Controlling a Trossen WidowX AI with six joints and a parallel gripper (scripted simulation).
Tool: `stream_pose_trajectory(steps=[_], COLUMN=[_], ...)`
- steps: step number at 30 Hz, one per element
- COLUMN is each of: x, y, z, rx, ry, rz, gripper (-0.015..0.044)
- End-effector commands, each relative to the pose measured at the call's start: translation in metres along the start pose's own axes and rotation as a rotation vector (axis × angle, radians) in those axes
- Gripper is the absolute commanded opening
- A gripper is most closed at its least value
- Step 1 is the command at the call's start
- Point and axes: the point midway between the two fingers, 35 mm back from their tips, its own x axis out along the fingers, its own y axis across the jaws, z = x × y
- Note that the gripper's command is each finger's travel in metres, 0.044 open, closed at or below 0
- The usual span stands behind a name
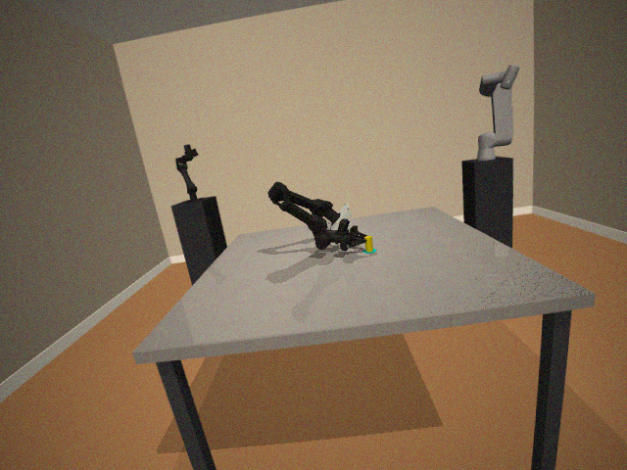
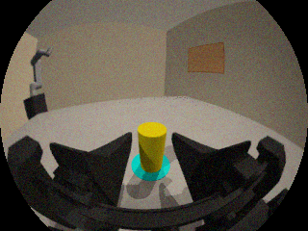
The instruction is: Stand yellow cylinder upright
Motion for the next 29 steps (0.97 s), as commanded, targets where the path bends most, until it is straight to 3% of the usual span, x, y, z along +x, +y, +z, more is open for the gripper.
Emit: stream_pose_trajectory(steps=[1, 4, 29], x=[0.0, 0.0, -0.007], y=[0.0, 0.0, 0.001], z=[0.0, 0.0, 0.089], rx=[-0.003, -0.003, -0.015], ry=[-0.004, -0.004, -0.021], rz=[0.002, 0.002, -0.005], gripper=[0.0341, 0.04, 0.04])
